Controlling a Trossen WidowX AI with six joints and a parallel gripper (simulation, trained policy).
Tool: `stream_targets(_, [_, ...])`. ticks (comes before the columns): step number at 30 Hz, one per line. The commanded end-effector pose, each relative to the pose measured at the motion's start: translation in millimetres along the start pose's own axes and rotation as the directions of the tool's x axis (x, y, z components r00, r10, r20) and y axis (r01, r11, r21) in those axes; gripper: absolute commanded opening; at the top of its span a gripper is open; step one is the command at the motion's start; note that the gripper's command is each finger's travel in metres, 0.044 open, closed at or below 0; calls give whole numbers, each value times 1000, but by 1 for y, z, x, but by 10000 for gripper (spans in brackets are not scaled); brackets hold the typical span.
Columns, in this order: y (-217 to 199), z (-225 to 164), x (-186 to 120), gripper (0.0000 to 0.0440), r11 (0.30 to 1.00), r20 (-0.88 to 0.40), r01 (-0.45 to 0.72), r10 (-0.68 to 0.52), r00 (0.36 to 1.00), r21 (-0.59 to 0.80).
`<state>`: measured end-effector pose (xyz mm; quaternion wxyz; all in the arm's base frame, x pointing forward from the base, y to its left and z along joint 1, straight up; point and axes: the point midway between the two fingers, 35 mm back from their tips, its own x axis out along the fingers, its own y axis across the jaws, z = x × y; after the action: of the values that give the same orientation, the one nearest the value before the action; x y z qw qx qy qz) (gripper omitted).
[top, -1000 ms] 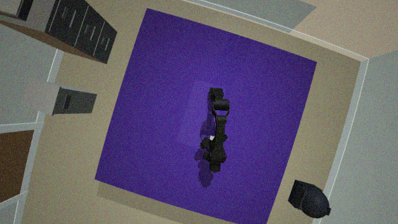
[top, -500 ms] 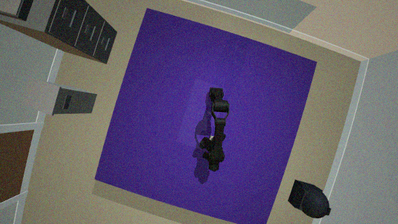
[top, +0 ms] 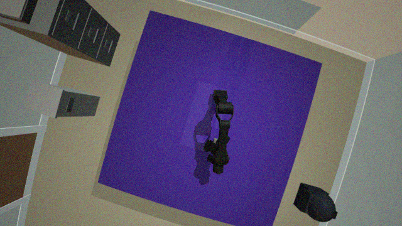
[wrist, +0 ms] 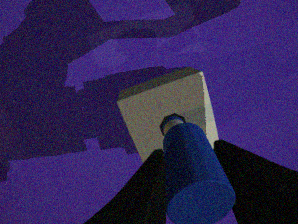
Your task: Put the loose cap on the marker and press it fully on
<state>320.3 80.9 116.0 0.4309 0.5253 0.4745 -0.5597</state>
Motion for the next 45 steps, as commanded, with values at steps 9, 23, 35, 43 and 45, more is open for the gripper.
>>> stream_targets(9, [-4,0,20,14,999,14,52,-52,999,-9])
stream_targets(23, [-6,2,23,53,998,19,60,-59,998,-23])
stream_targets(35, [-3,5,28,67,997,29,50,-48,998,-59])
stream_targets(43, [-2,5,29,77,997,31,48,-46,998,-67])
stream_targets(45, [-2,5,29,79,997,31,48,-46,998,-68])
